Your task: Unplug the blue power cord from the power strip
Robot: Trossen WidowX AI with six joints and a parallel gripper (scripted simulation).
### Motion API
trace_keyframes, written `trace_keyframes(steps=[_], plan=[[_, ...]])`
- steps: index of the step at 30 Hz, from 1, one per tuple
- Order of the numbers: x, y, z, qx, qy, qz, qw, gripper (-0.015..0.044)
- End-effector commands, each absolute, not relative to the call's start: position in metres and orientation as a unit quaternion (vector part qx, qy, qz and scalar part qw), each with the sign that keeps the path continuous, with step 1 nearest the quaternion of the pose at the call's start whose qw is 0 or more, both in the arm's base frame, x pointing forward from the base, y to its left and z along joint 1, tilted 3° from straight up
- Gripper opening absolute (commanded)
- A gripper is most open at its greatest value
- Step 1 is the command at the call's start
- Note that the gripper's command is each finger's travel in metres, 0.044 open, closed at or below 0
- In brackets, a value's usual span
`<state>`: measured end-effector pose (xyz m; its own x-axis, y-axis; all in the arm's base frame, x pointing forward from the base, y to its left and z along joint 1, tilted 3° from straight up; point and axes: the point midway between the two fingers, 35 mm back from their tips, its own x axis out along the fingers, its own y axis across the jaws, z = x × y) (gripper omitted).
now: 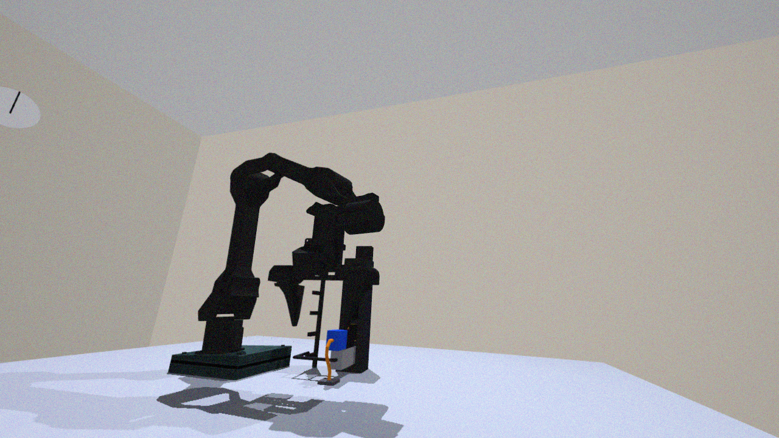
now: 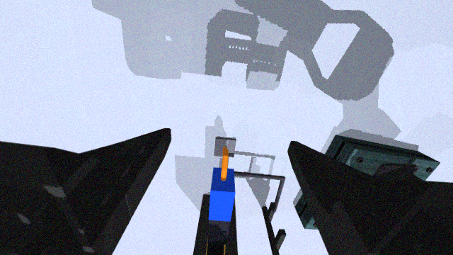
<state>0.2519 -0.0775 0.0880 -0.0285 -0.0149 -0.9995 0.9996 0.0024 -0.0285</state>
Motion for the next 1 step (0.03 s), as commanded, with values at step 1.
trace_keyframes(steps=[1], plan=[[0.2522, -0.0781, 0.0885, 0.486, 0.505, -0.510, 0.499, 0.0440]])
